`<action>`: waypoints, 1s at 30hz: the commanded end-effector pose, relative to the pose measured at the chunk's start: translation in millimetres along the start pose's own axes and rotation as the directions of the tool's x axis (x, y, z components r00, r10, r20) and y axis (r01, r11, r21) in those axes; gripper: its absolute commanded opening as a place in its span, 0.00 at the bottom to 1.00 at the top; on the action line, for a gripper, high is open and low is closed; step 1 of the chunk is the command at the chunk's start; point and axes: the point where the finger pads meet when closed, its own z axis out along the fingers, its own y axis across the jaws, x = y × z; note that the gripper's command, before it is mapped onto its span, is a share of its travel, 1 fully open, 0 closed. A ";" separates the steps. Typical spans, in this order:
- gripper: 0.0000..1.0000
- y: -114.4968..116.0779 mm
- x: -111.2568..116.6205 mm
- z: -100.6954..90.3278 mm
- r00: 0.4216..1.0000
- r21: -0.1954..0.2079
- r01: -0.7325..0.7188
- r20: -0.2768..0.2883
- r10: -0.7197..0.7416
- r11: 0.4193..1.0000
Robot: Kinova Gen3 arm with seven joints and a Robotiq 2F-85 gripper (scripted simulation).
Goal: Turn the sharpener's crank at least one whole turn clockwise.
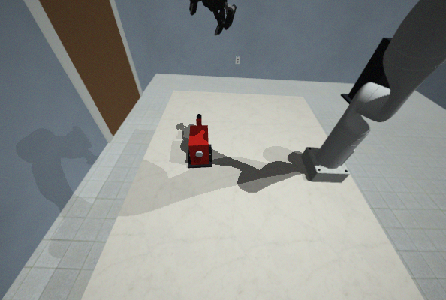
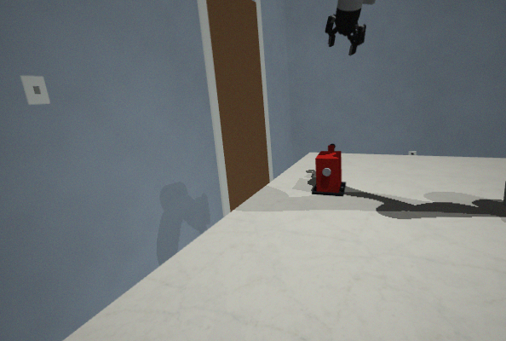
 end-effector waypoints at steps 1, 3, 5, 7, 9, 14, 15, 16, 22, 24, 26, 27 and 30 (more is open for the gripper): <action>1.00 0.4 2.7 1.4 1.000 -0.007 -0.002 0.001 0.002 1.000; 1.00 0.5 2.8 1.4 1.000 -0.007 -0.002 0.001 0.002 1.000; 1.00 0.5 2.8 1.4 1.000 -0.007 -0.002 0.001 0.002 1.000; 1.00 2.1 -5.8 15.3 0.999 -0.033 0.041 0.019 -0.040 0.999; 1.00 2.1 -5.8 15.3 0.999 -0.033 0.041 0.019 -0.040 0.999; 1.00 2.9 -5.2 15.6 0.999 -0.033 0.037 0.020 -0.036 0.999; 1.00 2.9 -5.2 15.6 0.999 -0.033 0.037 0.020 -0.036 0.999; 1.00 2.9 -5.2 15.6 0.999 -0.033 0.037 0.020 -0.036 0.999; 1.00 5.6 -12.9 29.3 0.997 -0.057 0.075 0.040 -0.073 0.996; 1.00 5.7 -12.8 29.3 0.997 -0.057 0.075 0.040 -0.073 0.996; 1.00 5.7 -12.8 29.3 0.997 -0.057 0.075 0.040 -0.073 0.996; 1.00 5.7 -12.8 29.3 0.997 -0.057 0.075 0.040 -0.072 0.996; 1.00 7.9 -20.8 42.3 0.992 -0.080 0.116 0.061 -0.111 0.990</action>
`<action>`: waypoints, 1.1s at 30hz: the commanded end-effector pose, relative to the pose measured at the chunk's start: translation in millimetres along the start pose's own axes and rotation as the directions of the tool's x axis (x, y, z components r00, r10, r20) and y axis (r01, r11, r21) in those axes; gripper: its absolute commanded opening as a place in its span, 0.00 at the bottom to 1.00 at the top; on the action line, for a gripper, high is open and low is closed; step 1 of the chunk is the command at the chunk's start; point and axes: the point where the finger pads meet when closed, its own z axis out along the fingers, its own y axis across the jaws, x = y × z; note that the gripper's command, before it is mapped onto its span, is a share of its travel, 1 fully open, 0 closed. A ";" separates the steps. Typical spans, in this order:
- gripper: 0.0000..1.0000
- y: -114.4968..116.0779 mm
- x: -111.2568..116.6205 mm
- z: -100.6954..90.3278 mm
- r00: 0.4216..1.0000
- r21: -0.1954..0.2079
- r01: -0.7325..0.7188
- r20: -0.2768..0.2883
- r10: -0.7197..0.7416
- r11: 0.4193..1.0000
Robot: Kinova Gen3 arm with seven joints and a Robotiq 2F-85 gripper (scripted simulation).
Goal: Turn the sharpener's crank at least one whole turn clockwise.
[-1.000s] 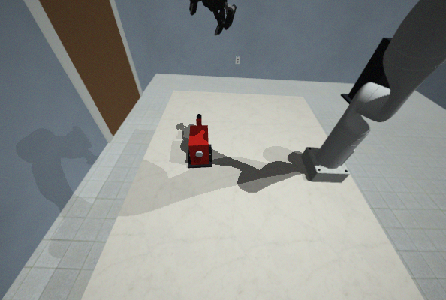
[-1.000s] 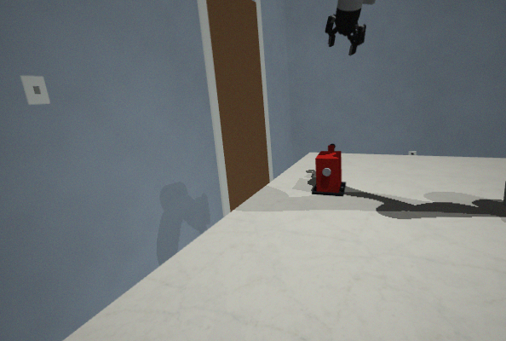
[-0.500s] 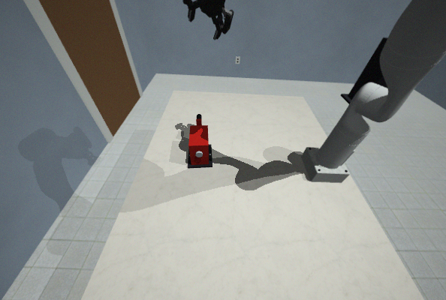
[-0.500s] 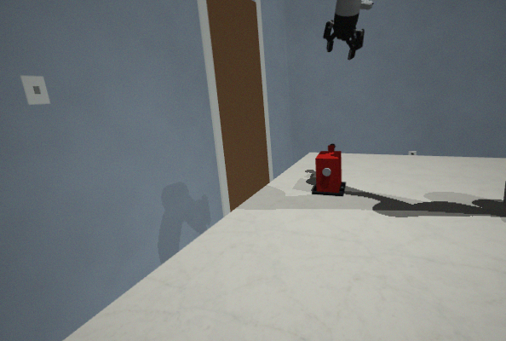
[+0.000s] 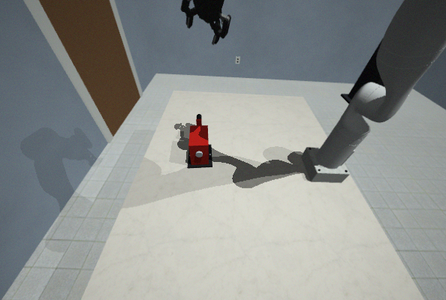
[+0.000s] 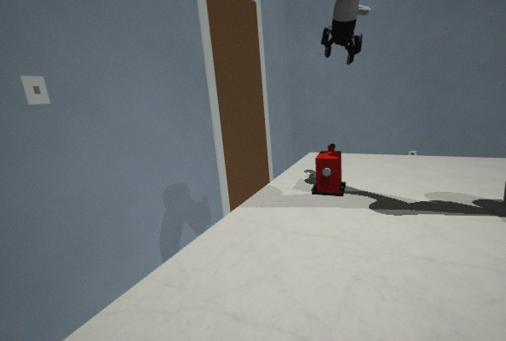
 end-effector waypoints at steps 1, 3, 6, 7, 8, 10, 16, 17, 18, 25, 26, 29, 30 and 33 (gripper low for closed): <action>1.00 1.7 -6.2 11.7 0.999 -0.026 0.034 0.018 -0.033 0.999; 1.00 2.2 -5.8 11.8 0.999 -0.026 0.031 0.019 -0.031 0.999; 1.00 2.4 -5.7 11.9 0.999 -0.026 0.030 0.019 -0.030 0.999; 1.00 2.4 -5.7 11.9 0.999 -0.026 0.030 0.019 -0.030 0.999; 1.00 2.5 -5.7 11.9 0.999 -0.026 0.030 0.019 -0.030 0.999; 1.00 2.5 -5.7 11.9 0.999 -0.026 0.030 0.019 -0.030 0.999; 1.00 4.0 -12.8 24.9 0.997 -0.048 0.068 0.039 -0.066 0.997; 1.00 4.3 -12.5 25.0 0.997 -0.048 0.066 0.040 -0.064 0.997; 1.00 4.5 -12.4 25.0 0.997 -0.048 0.065 0.040 -0.064 0.997; 1.00 4.7 -12.3 25.1 0.997 -0.048 0.065 0.040 -0.063 0.997; 1.00 4.7 -12.3 25.1 0.997 -0.048 0.065 0.040 -0.063 0.997; 1.00 6.5 -19.1 37.6 0.993 -0.069 0.101 0.061 -0.097 0.993; 1.00 6.5 -19.1 37.6 0.993 -0.069 0.101 0.061 -0.097 0.993; 1.00 7.1 -18.6 37.8 0.994 -0.069 0.098 0.062 -0.094 0.993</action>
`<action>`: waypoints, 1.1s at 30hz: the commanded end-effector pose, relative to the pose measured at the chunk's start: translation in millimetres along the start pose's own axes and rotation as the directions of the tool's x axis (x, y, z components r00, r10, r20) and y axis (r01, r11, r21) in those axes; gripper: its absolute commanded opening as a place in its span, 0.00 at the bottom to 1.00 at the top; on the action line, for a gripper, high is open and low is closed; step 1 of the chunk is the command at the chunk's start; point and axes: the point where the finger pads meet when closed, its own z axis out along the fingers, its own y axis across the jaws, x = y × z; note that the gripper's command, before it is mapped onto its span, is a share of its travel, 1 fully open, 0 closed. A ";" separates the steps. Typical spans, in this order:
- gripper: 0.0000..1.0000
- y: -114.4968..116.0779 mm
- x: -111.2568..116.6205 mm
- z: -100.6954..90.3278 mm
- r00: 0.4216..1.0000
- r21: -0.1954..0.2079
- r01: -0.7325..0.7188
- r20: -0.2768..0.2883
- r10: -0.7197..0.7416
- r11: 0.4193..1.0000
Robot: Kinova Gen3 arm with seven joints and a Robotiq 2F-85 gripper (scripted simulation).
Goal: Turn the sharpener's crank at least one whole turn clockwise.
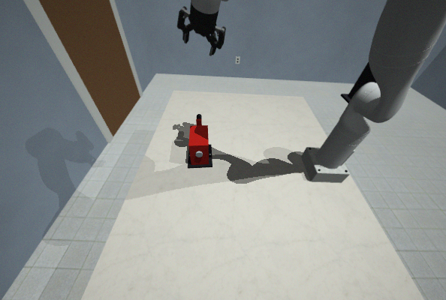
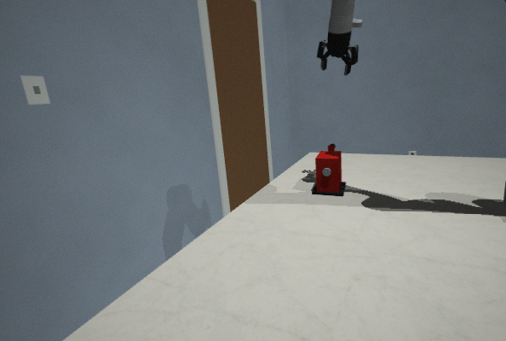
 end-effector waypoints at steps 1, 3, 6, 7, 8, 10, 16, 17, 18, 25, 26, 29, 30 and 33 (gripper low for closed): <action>1.00 0.7 1.4 1.3 1.000 -0.006 -0.001 0.004 0.001 1.000; 1.00 0.8 1.4 1.3 1.000 -0.006 -0.001 0.004 0.001 1.000; 1.00 1.4 -4.5 13.8 0.999 -0.027 0.034 0.024 -0.033 0.999; 1.00 1.5 -4.5 13.8 0.999 -0.027 0.033 0.024 -0.033 0.999; 1.00 1.8 -4.3 13.8 0.999 -0.027 0.032 0.025 -0.031 0.999; 1.00 2.1 -4.2 13.9 0.999 -0.027 0.031 0.025 -0.030 0.999; 1.00 2.2 -4.1 13.9 0.999 -0.027 0.030 0.025 -0.030 0.999; 1.00 2.2 -4.1 13.9 0.999 -0.027 0.030 0.025 -0.030 0.999; 1.00 3.2 -9.8 25.9 0.997 -0.046 0.063 0.046 -0.061 0.997; 1.00 3.8 -9.4 26.0 0.997 -0.046 0.060 0.047 -0.058 0.997; 1.00 3.8 -9.4 26.0 0.997 -0.046 0.060 0.047 -0.058 0.997; 1.00 5.2 -14.8 37.5 0.994 -0.063 0.091 0.069 -0.087 0.994; 1.00 5.2 -14.8 37.5 0.994 -0.063 0.091 0.069 -0.087 0.994; 1.00 5.5 -14.6 37.6 0.994 -0.063 0.089 0.069 -0.085 0.994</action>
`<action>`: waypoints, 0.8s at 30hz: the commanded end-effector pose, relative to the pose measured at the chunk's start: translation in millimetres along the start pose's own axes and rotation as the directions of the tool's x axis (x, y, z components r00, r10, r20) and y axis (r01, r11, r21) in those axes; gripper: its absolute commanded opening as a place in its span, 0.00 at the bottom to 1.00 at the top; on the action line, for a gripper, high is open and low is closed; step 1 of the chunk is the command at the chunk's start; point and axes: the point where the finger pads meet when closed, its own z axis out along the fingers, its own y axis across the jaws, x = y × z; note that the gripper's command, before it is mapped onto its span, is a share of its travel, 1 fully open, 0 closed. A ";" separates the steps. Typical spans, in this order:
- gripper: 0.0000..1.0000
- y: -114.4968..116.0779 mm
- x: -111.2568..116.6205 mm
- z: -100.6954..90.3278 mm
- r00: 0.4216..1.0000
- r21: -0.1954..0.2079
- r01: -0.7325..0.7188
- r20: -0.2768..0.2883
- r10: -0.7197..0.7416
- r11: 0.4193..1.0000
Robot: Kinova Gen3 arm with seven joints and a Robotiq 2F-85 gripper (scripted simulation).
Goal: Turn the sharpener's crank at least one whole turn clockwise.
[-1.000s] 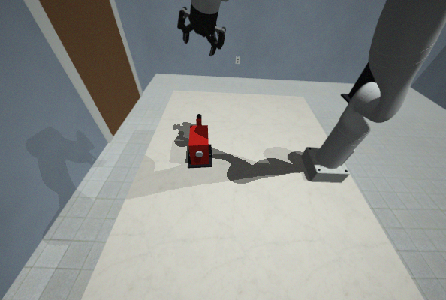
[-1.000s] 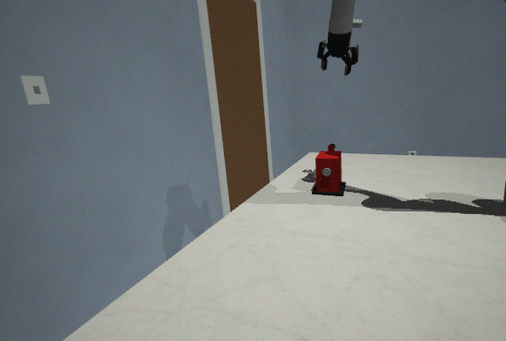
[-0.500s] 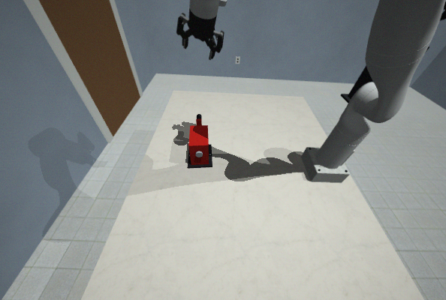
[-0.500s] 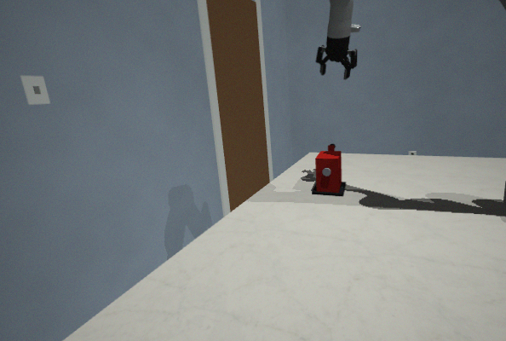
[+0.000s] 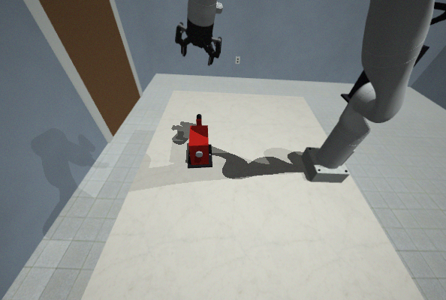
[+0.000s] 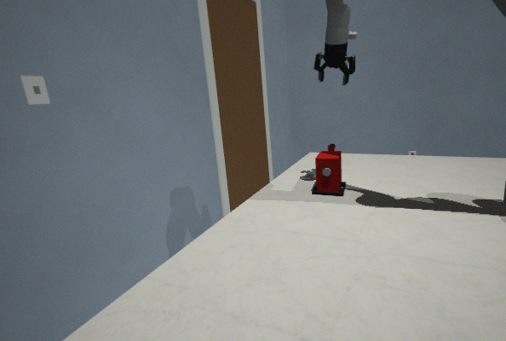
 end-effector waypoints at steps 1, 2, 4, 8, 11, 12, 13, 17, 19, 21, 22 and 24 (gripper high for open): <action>1.00 1.0 1.7 2.5 1.000 -0.008 -0.001 0.006 0.001 1.000; 1.00 1.0 1.8 2.5 1.000 -0.008 -0.001 0.006 0.001 1.000; 1.00 1.0 1.8 2.5 1.000 -0.008 -0.001 0.006 0.001 1.000; 1.00 1.6 -2.8 13.8 0.999 -0.025 0.027 0.027 -0.027 0.999; 1.00 2.0 -2.6 13.8 0.999 -0.025 0.026 0.027 -0.025 0.999; 1.00 2.0 -2.6 13.9 0.999 -0.025 0.026 0.027 -0.025 0.999; 1.00 2.0 -2.6 13.9 0.999 -0.025 0.026 0.027 -0.025 0.999; 1.00 2.1 -2.5 13.9 0.999 -0.025 0.025 0.027 -0.025 0.999; 1.00 3.0 -6.9 24.6 0.998 -0.040 0.052 0.048 -0.050 0.998; 1.00 2.7 -9.4 24.0 0.997 -0.039 0.056 0.050 -0.054 0.998; 1.00 2.7 -9.8 23.9 0.997 -0.039 0.057 0.050 -0.055 0.998; 1.00 2.8 -9.8 23.9 0.997 -0.039 0.056 0.050 -0.054 0.998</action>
